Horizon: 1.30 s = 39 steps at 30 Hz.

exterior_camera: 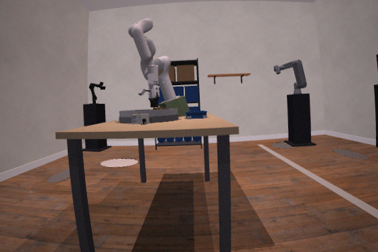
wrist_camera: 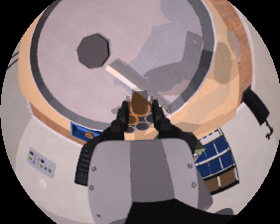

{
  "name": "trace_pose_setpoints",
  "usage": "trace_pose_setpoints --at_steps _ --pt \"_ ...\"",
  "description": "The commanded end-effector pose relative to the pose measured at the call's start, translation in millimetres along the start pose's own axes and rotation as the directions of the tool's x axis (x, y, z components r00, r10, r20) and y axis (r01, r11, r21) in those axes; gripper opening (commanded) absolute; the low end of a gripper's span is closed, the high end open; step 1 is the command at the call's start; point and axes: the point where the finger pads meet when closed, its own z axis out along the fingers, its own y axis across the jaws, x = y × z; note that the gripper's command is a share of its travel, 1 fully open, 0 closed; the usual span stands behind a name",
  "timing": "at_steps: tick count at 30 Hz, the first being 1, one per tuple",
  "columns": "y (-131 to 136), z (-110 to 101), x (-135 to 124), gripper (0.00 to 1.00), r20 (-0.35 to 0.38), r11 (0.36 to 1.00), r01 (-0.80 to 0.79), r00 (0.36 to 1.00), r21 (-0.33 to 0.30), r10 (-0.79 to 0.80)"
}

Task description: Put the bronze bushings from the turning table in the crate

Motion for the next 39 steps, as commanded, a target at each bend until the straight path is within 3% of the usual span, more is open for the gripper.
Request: trace_pose_setpoints --at_steps 1,29,30,39 --pt "-0.3 0.7 0.5 0.47 -0.002 1.0 0.0 1.0 0.002 0.0" --pt "-0.5 12.9 0.1 0.47 -0.002 1.0 0.0 1.0 0.002 0.0" --pt "-0.5 12.9 0.1 0.0 -0.002 1.0 0.0 1.0 0.002 0.0" --pt "-0.5 12.9 0.1 0.0 -0.002 1.0 0.0 1.0 0.002 0.0"
